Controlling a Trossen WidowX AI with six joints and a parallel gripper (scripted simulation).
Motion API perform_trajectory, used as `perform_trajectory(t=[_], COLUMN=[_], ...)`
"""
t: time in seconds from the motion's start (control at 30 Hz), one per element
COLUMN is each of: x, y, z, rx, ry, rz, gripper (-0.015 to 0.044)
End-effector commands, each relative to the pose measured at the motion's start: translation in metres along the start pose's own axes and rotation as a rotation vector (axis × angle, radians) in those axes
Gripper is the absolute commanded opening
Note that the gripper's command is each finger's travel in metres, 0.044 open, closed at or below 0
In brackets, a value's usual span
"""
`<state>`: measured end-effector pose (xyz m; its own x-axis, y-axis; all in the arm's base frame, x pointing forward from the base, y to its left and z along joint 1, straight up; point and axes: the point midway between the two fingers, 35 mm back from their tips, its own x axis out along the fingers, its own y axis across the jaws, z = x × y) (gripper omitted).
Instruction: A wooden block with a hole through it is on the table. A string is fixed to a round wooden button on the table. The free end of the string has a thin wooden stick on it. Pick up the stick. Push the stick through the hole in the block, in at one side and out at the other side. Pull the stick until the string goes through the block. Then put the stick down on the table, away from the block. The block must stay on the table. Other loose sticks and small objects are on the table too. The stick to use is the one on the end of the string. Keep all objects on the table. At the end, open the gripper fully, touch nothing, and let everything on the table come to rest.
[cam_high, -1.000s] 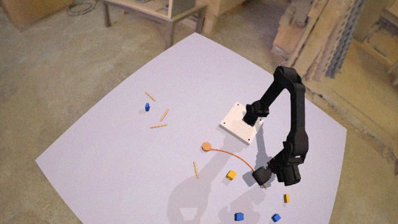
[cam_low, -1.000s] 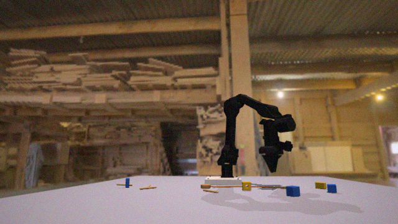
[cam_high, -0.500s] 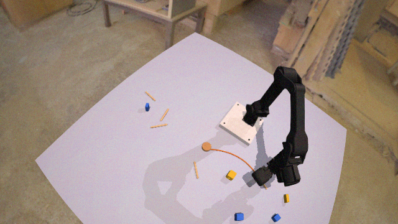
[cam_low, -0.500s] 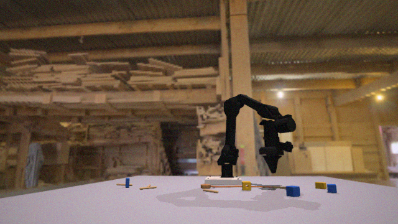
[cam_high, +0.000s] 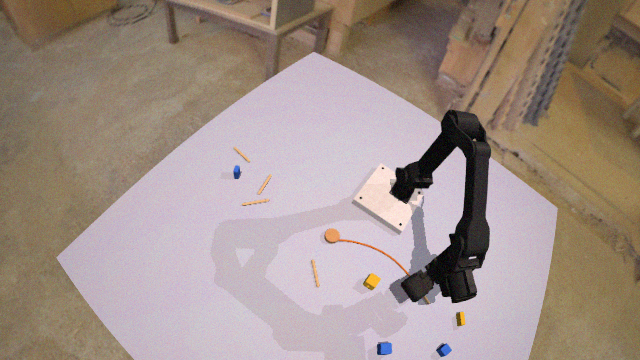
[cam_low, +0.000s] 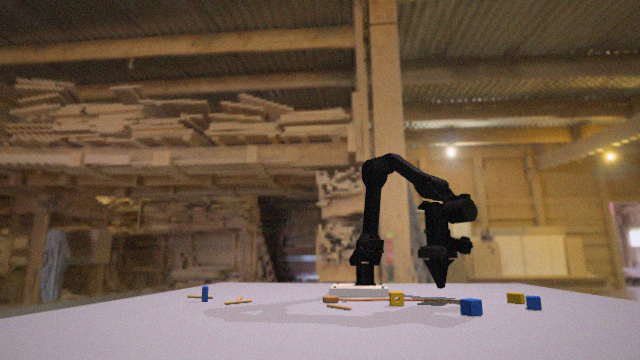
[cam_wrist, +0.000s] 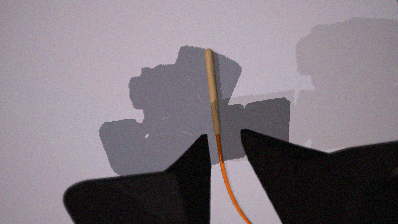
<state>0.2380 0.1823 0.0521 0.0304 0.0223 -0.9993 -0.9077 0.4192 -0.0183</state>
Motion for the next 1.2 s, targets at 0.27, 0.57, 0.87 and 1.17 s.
perform_trajectory(t=[0.27, 0.57, 0.87, 1.17], x=[0.02, 0.034, 0.032, 0.031], y=[0.001, 0.002, 0.001, 0.001], z=[-0.002, -0.003, -0.002, -0.002], rx=[0.006, 0.006, 0.0, 0.0], ry=[0.006, 0.006, 0.005, 0.005], rz=[0.004, 0.005, 0.002, 0.002], gripper=[0.0121, 0.0121, 0.0, 0.0])
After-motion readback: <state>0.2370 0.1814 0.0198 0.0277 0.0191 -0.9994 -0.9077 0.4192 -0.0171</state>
